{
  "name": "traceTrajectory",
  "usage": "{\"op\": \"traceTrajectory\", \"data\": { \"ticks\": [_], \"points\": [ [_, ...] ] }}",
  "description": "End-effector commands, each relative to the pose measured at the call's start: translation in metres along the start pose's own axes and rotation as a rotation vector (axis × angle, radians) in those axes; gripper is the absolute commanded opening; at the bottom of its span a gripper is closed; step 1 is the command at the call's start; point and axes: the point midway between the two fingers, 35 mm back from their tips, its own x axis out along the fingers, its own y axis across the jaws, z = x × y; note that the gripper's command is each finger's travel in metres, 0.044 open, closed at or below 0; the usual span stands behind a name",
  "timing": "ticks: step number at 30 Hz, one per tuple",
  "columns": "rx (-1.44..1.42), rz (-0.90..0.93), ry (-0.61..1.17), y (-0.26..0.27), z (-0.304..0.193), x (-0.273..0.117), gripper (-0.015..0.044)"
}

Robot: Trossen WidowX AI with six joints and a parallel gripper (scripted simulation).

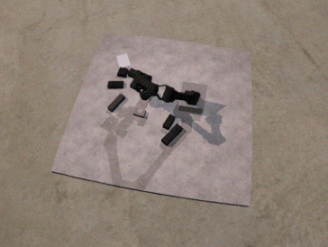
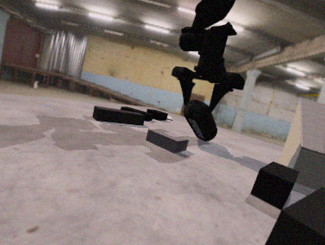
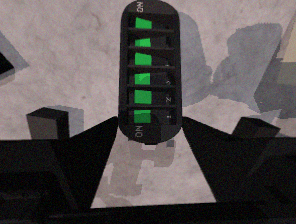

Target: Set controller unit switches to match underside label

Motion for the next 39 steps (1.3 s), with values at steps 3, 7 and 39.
{"op": "traceTrajectory", "data": {
  "ticks": [3, 7, 39],
  "points": [
    [0.005, 0.006, 0.012, 0.001, 0.008, -0.005, 0.0336],
    [0.005, 0.006, 0.020, 0.001, 0.011, -0.007, 0.0336],
    [0.005, 0.006, 0.083, 0.000, 0.032, -0.021, 0.0336]
  ]
}}
